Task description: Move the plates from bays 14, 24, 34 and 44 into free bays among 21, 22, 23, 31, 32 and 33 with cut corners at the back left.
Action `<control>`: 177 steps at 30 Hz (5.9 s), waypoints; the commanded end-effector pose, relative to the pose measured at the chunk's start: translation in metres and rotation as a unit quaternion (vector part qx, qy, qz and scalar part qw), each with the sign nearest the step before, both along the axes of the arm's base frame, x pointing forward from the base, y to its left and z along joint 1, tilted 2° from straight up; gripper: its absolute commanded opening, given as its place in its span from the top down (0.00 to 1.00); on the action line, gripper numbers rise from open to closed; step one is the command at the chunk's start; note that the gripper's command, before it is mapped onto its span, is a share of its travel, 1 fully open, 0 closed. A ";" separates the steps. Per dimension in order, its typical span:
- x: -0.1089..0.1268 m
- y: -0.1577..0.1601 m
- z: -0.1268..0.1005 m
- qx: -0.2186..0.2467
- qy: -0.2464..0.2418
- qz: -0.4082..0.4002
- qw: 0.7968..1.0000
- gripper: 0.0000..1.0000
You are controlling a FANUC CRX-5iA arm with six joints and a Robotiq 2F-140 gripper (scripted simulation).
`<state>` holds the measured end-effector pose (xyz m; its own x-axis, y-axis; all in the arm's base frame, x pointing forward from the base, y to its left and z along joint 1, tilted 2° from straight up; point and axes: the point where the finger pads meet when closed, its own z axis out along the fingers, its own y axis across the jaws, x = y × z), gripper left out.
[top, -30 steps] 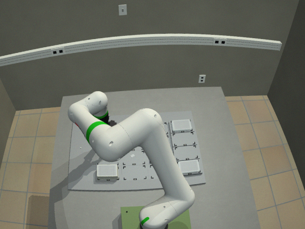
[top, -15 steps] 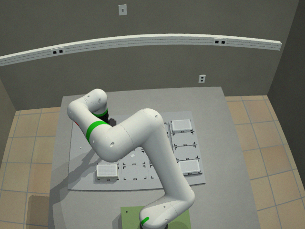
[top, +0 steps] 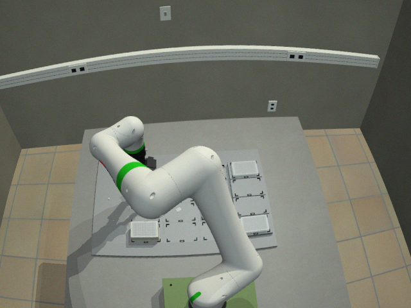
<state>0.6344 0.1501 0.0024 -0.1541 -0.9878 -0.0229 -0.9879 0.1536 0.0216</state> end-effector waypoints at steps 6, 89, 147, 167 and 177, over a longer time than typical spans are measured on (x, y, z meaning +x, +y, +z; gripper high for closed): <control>0.001 0.000 0.013 0.000 -0.001 0.000 1.000 0.30; 0.015 -0.240 0.007 0.000 -0.001 0.000 1.000 0.30; 0.027 -0.448 0.002 -0.001 -0.001 0.000 1.000 0.30; 0.031 -0.503 0.001 -0.001 -0.001 0.000 1.000 0.30; 0.031 -0.503 -0.005 -0.001 -0.001 0.000 1.000 0.30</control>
